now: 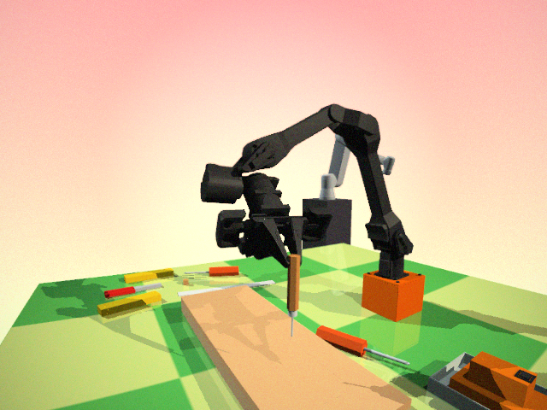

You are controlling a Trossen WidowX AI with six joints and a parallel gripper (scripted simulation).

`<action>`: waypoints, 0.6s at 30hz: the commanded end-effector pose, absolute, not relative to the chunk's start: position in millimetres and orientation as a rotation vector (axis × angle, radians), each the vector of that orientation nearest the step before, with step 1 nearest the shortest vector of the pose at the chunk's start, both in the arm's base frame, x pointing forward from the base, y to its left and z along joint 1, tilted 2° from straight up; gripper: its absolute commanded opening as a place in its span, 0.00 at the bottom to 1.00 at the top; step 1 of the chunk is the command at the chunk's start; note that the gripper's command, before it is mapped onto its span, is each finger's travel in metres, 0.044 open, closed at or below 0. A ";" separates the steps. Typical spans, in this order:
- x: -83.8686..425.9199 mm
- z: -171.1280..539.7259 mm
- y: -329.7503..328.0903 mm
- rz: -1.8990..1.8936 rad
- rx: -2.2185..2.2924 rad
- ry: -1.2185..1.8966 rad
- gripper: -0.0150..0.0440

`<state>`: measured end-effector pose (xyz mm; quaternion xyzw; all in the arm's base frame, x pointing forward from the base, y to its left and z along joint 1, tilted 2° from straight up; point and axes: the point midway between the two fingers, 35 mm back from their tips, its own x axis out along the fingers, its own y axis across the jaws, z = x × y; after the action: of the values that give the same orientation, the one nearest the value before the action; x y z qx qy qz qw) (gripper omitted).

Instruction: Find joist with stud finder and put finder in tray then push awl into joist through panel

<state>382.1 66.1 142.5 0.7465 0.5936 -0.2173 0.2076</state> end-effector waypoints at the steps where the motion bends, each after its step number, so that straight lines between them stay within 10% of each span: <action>1: 376.7 142.8 96.0 -0.589 1.961 1.767 0.25; 18: 376.1 134.1 100.0 -0.588 1.944 1.784 0.25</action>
<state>375.5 99.6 138.7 0.7033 0.6427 -0.2138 0.2160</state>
